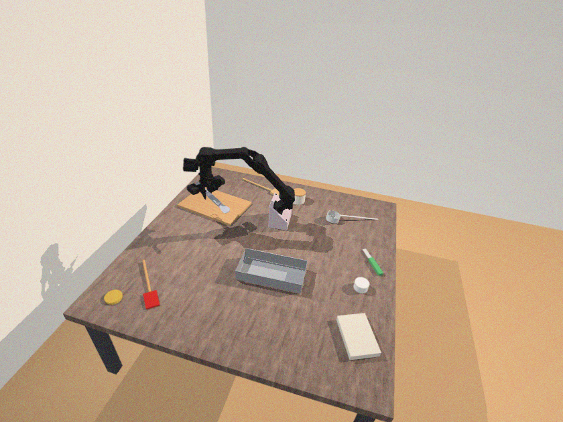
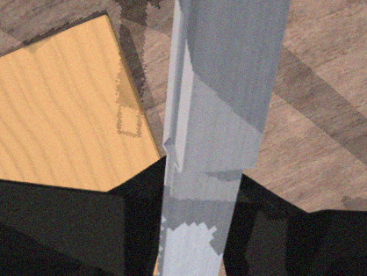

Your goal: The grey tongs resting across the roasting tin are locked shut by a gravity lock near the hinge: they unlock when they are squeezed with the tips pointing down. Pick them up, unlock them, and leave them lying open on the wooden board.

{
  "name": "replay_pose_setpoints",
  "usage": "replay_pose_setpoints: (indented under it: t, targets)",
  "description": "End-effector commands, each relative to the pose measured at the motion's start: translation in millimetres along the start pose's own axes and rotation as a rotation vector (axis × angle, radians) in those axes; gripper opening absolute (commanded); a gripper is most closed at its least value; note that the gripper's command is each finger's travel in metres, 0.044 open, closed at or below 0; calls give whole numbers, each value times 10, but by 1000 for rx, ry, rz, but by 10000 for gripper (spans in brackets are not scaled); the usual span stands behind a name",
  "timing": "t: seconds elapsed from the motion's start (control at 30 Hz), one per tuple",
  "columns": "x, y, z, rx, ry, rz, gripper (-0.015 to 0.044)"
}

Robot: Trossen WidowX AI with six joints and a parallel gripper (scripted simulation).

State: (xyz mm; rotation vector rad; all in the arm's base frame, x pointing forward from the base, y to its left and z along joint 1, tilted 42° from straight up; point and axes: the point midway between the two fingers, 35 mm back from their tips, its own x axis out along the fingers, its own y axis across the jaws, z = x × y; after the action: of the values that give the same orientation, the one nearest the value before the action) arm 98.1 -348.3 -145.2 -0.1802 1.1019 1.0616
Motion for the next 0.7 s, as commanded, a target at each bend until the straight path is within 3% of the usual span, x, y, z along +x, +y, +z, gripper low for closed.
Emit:
replay_pose_setpoints:
  t: [0.0,0.67]
  targets:
    - [-31,200,-328,-72,9,-2,-150]
    - [183,1270,-1413,-380,-17,27,-150]
